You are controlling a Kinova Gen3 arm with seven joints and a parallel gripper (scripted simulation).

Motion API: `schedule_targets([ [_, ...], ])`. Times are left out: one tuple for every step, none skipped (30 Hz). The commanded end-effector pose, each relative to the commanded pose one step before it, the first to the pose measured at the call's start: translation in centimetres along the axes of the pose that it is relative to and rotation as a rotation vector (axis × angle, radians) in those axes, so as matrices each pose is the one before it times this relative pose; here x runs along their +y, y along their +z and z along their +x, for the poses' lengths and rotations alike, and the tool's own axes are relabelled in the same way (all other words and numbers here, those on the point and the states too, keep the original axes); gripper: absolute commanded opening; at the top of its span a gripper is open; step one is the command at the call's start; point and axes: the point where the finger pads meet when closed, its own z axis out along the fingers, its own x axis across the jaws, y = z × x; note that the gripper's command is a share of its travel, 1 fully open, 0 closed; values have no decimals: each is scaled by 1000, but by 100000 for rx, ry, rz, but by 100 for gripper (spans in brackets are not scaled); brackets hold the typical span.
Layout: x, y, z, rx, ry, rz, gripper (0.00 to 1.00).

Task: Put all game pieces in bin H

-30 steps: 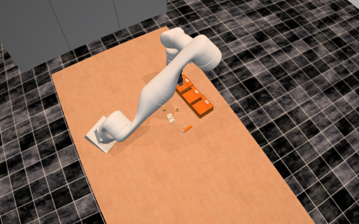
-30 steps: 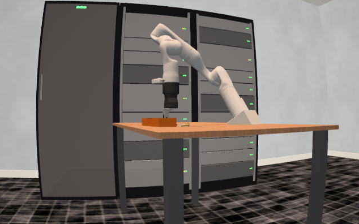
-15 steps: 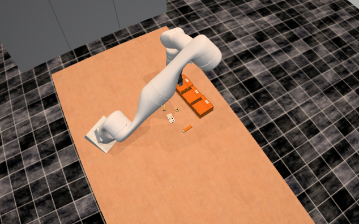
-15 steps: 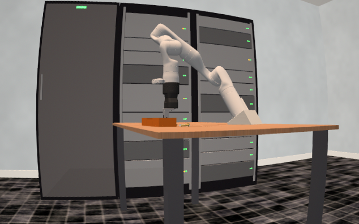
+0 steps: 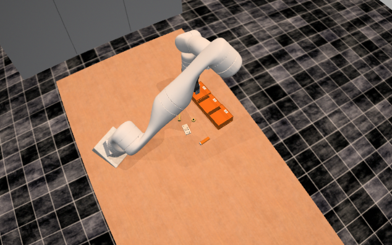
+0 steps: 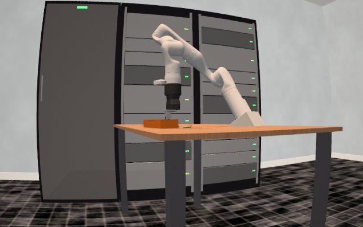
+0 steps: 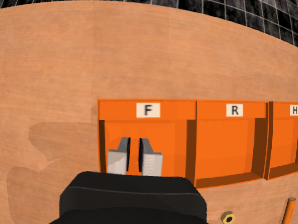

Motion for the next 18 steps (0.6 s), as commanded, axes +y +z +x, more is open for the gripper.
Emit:
schedule_targets([
  [-44,-87,-43,-114,-4,167,31],
  [0,0,0,0,0,0,31],
  [0,0,0,0,0,0,31],
  [0,0,0,0,0,0,31],
  [0,0,0,0,0,0,31],
  [0,0,0,0,0,0,31],
  [0,0,0,0,0,0,31],
  [0,0,0,0,0,0,31],
  [0,0,0,0,0,0,31],
  [0,0,0,0,0,0,31],
  [0,0,0,0,0,0,31],
  [0,0,0,0,0,0,31],
  [0,0,0,0,0,0,31],
  [0,0,0,0,0,0,31],
  [9,-124,-3,5,-12,-12,31],
  [2,-130,0,-1,0,1,31],
  [-4,-140,0,1,1,-2,31],
  [0,-133,0,0,0,0,31],
])
